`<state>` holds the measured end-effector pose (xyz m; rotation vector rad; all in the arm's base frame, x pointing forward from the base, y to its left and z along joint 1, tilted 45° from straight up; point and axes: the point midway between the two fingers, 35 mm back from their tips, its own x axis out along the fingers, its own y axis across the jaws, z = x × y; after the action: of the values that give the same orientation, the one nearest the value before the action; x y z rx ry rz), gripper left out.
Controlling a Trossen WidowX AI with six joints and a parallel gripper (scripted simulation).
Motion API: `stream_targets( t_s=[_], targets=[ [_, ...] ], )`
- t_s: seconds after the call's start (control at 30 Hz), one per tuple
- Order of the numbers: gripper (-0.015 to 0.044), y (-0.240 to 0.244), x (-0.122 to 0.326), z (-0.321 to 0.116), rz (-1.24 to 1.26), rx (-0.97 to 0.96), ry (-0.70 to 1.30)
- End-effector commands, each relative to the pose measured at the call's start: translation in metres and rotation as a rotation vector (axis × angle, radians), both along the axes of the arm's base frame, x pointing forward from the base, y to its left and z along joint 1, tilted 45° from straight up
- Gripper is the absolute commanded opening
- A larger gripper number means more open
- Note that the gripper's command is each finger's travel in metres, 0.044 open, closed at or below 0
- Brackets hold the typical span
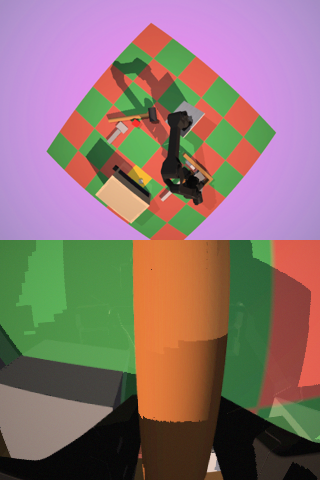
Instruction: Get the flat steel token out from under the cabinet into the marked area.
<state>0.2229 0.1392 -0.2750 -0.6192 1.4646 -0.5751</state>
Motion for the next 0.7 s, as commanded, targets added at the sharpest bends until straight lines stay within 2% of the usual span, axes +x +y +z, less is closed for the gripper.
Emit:
stream_targets(
  t_s=[0.0,0.67],
  targets=[
    [0.0,0.0061,0.0036,0.0007,-0.019,0.012,-0.042],
    [0.0,0.0062,0.0035,0.0007,-0.134,0.018,-0.151]
  ],
)
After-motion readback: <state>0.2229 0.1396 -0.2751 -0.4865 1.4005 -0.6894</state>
